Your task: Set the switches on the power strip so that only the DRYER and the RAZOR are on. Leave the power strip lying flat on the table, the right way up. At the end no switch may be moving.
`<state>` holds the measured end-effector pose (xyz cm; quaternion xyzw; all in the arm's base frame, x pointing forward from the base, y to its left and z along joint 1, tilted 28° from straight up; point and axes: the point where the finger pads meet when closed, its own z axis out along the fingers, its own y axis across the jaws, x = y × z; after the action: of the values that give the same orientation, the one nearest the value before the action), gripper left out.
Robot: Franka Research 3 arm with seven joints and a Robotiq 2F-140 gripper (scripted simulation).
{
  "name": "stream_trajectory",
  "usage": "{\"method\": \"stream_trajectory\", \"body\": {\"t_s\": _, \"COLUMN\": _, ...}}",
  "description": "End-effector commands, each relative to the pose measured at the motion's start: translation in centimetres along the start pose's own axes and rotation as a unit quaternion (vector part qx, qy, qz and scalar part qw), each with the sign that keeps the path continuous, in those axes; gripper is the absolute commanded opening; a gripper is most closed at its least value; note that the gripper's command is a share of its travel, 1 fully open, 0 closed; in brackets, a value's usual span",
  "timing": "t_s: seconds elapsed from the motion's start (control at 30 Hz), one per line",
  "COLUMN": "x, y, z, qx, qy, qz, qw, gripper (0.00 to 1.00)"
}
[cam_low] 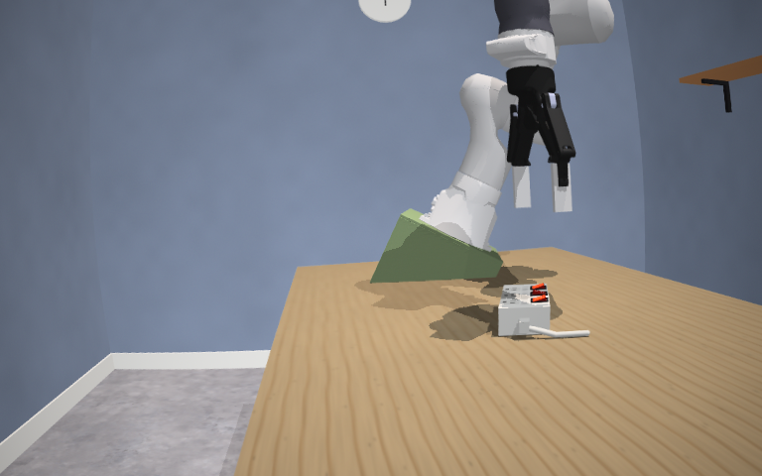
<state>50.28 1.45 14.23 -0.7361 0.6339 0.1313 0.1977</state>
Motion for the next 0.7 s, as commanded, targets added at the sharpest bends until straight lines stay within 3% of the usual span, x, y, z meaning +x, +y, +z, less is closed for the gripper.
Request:
{"method": "stream_trajectory", "body": {"t_s": 0.0, "x": 0.1, "y": 0.2, "z": 1.1, "qx": 0.002, "qy": -0.003, "qz": -0.126, "qw": 0.992, "gripper": 1.00}}
{"method": "stream_trajectory", "body": {"t_s": 0.07, "x": 0.1, "y": 0.2, "z": 1.1, "qx": 0.002, "qy": -0.003, "qz": -0.126, "qw": 0.992, "gripper": 1.00}}
{"method": "stream_trajectory", "body": {"t_s": 0.1, "x": 0.2, "y": 0.4, "z": 1.6, "qx": 0.001, "qy": -0.003, "qz": -0.170, "qw": 0.986, "gripper": 1.00}}
{"method": "stream_trajectory", "body": {"t_s": 0.27, "x": 0.7, "y": 1.2, "z": 4.1, "qx": -0.009, "qy": 0.002, "qz": -0.231, "qw": 0.973, "gripper": 1.00}}
{"method": "stream_trajectory", "body": {"t_s": 0.43, "x": 0.8, "y": 1.5, "z": 4.9, "qx": -0.021, "qy": 0.002, "qz": -0.292, "qw": 0.956, "gripper": 1.00}}
{"method": "stream_trajectory", "body": {"t_s": 0.47, "x": 0.8, "y": 1.5, "z": 4.9, "qx": -0.022, "qy": 0.002, "qz": -0.305, "qw": 0.952, "gripper": 0.00}}
{"method": "stream_trajectory", "body": {"t_s": 0.57, "x": 0.8, "y": 1.5, "z": 4.9, "qx": -0.022, "qy": 0.003, "qz": -0.343, "qw": 0.939, "gripper": 0.00}}
{"method": "stream_trajectory", "body": {"t_s": 0.63, "x": 0.8, "y": 1.5, "z": 4.9, "qx": -0.022, "qy": 0.003, "qz": -0.343, "qw": 0.939, "gripper": 0.00}}
{"method": "stream_trajectory", "body": {"t_s": 0.67, "x": 0.8, "y": 1.5, "z": 4.9, "qx": -0.021, "qy": 0.004, "qz": -0.377, "qw": 0.926, "gripper": 0.00}}
